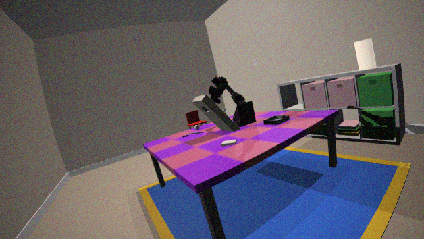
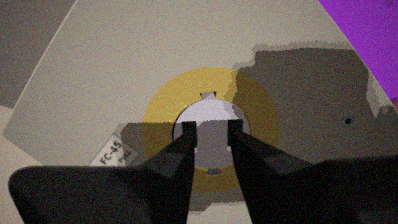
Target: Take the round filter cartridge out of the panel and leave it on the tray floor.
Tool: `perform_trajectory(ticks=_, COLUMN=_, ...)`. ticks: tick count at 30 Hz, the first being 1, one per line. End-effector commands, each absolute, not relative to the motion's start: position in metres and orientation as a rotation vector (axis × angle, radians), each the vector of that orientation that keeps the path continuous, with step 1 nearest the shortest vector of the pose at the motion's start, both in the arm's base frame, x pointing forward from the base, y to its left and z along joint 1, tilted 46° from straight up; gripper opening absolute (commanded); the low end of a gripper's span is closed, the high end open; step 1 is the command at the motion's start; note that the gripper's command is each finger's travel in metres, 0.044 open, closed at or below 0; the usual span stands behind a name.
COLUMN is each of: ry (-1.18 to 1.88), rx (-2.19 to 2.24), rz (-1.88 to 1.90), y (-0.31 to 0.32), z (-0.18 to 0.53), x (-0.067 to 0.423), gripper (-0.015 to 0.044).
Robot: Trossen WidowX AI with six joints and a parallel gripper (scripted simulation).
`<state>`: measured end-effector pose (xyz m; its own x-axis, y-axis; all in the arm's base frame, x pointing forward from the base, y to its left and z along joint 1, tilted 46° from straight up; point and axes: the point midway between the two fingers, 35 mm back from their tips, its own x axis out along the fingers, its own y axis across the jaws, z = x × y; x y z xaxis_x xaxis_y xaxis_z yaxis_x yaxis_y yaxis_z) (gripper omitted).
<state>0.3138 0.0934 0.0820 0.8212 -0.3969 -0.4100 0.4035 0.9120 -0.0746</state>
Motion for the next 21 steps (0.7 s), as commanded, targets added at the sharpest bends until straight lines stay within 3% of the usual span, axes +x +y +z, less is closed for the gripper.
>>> perform_trajectory(ticks=1, ry=0.443, rx=0.006, rz=-0.422, y=0.0933, z=0.0773, x=0.3125, gripper=0.01)
perform_trajectory(ticks=21, ry=0.443, rx=0.006, rz=-0.422, y=0.094, z=0.079, x=0.3137, gripper=0.01)
